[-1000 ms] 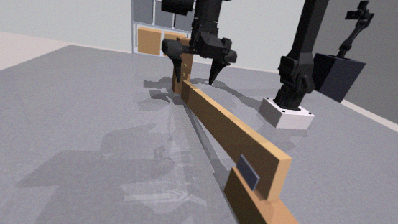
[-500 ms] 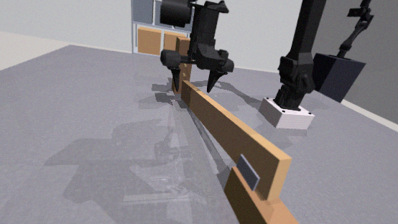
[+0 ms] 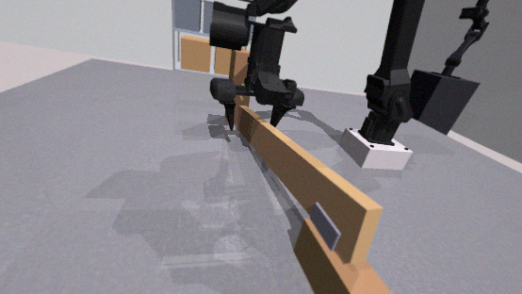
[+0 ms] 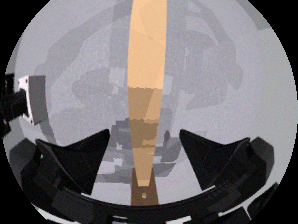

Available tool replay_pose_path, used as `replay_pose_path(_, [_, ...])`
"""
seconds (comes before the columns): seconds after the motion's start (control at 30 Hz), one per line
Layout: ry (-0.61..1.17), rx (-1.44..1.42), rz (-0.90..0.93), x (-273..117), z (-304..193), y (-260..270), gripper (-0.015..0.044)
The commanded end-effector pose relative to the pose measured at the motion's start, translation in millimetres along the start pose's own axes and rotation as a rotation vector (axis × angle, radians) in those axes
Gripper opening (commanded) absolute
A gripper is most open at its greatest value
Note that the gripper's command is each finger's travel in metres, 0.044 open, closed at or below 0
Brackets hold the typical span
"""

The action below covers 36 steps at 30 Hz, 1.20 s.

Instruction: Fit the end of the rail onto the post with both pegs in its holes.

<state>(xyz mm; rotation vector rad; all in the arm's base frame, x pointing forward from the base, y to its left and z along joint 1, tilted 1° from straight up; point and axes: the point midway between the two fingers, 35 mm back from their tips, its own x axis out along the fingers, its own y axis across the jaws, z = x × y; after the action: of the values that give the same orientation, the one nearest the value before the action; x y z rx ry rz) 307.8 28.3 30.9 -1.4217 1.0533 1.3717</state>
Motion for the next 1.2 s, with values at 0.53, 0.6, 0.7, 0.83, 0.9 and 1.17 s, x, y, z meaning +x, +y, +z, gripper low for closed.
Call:
replay_pose_path(0.53, [0.003, -0.004, 0.007, 14.3, -0.3, 2.8, 0.0178])
replay_pose_path(0.6, [0.003, -0.004, 0.007, 14.3, -0.3, 2.8, 0.0125])
replay_pose_path(0.7, [0.003, -0.004, 0.007, 14.3, -0.3, 2.8, 0.0066])
replay_pose_path(0.83, [0.003, -0.004, 0.007, 14.3, -0.3, 2.8, 0.0039])
replay_pose_path(0.9, [0.003, -0.004, 0.007, 14.3, -0.3, 2.8, 0.0026])
replay_pose_path(1.17, [0.003, -0.004, 0.007, 14.3, -0.3, 2.8, 0.0000])
